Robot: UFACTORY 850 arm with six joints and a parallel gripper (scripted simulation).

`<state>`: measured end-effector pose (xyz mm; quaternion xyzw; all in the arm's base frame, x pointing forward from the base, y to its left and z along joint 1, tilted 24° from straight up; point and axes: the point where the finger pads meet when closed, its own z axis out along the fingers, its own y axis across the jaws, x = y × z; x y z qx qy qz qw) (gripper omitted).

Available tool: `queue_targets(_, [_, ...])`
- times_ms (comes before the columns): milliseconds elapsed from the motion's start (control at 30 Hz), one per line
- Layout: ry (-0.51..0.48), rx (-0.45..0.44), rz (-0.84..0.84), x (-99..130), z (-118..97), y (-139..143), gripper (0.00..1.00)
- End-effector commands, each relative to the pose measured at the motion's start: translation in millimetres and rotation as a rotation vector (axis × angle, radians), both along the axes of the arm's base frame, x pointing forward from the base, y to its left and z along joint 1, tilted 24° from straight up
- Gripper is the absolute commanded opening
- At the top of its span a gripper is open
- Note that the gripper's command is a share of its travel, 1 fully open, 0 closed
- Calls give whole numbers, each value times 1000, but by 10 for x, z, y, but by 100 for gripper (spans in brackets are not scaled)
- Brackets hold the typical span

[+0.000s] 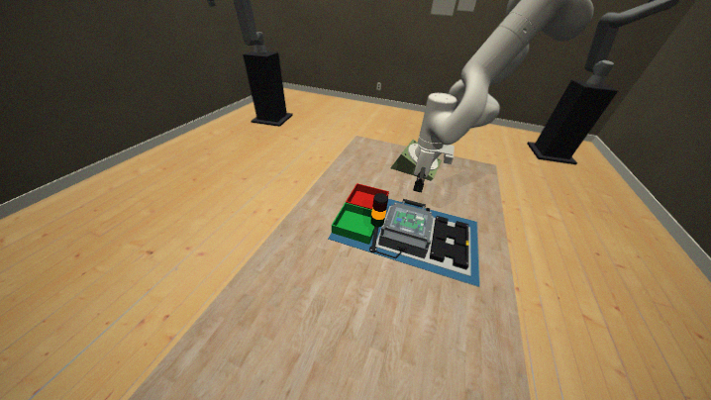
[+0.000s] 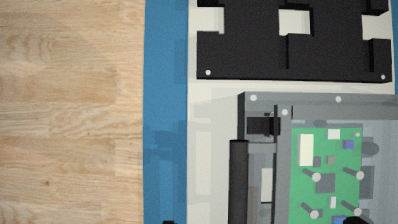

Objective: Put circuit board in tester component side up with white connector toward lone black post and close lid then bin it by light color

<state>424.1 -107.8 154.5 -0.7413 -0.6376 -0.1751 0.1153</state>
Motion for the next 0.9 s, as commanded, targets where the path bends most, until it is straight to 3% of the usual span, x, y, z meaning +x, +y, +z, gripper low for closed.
queue_targets(0, [-2, -1, 0, 7, 6, -5, 100])
queue_targets(667, [-2, -1, 0, 7, 6, -5, 100])
queue_targets(700, [-2, -1, 0, 7, 6, -5, 0])
queue_targets(867, [-2, -1, 0, 7, 6, -5, 0])
